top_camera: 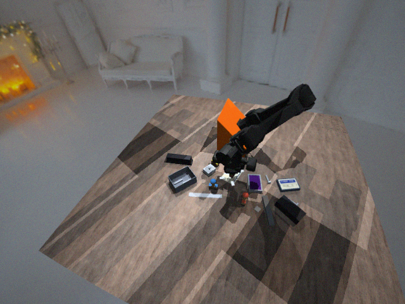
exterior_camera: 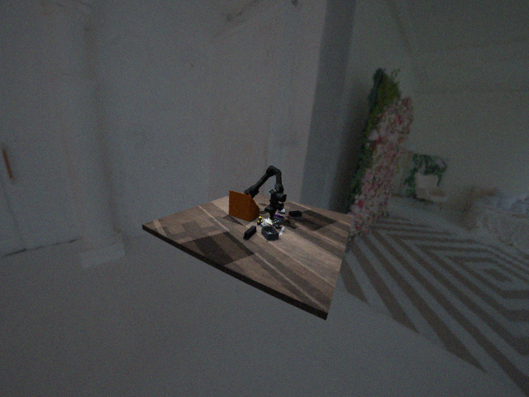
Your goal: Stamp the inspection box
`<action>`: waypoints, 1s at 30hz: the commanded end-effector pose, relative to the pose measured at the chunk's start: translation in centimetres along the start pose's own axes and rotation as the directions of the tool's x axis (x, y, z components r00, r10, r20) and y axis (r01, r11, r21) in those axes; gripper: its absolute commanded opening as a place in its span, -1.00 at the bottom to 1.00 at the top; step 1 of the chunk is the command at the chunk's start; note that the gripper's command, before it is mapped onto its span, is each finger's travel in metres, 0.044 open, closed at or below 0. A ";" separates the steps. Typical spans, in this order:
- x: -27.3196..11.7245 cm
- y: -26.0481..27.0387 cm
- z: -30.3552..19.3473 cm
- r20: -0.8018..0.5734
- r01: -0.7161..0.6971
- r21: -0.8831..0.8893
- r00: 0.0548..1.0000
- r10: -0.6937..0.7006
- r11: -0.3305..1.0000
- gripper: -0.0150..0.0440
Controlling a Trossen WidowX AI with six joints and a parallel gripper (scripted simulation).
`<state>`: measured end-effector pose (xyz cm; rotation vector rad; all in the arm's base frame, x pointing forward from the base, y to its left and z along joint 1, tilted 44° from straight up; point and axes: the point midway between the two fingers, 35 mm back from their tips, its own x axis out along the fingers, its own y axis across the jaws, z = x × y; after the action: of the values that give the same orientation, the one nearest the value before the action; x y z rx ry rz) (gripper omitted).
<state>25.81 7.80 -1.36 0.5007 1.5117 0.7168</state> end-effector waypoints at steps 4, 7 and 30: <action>-1.3 -0.1 0.4 0.008 0.008 -0.007 1.000 -0.008 1.000 -0.49; -1.8 -0.1 0.4 0.008 0.009 -0.007 1.000 -0.009 1.000 -0.49; -5.1 -0.1 0.3 0.007 0.007 -0.008 1.000 -0.007 1.000 -0.49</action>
<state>26.22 4.53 2.04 0.5011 1.5095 0.7159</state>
